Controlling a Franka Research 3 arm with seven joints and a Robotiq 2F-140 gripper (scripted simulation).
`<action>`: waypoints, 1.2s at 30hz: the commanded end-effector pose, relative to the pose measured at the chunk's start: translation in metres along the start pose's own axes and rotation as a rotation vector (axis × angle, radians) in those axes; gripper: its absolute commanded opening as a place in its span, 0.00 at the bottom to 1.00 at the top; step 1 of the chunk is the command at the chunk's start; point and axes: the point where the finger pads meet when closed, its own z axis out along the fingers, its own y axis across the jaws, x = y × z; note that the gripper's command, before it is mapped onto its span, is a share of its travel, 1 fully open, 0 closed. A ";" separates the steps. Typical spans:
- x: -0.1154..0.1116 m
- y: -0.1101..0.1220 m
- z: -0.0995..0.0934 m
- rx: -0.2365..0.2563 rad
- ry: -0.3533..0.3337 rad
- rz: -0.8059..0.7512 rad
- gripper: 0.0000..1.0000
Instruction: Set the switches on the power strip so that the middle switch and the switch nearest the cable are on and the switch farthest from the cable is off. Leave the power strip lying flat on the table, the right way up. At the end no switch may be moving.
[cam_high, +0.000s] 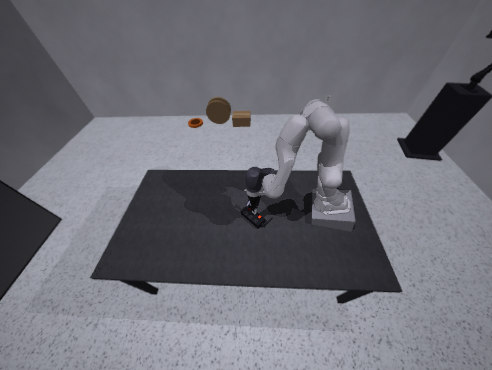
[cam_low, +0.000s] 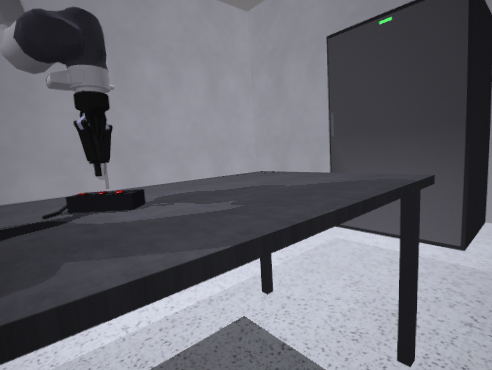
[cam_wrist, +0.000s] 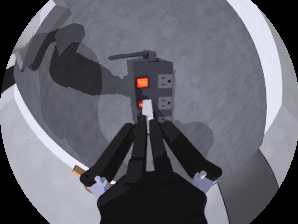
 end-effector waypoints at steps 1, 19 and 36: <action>-0.001 0.000 0.000 -0.002 -0.003 0.000 0.00; -0.001 0.000 0.006 -0.002 -0.003 0.000 0.00; -0.001 0.000 0.009 -0.002 -0.003 0.000 0.00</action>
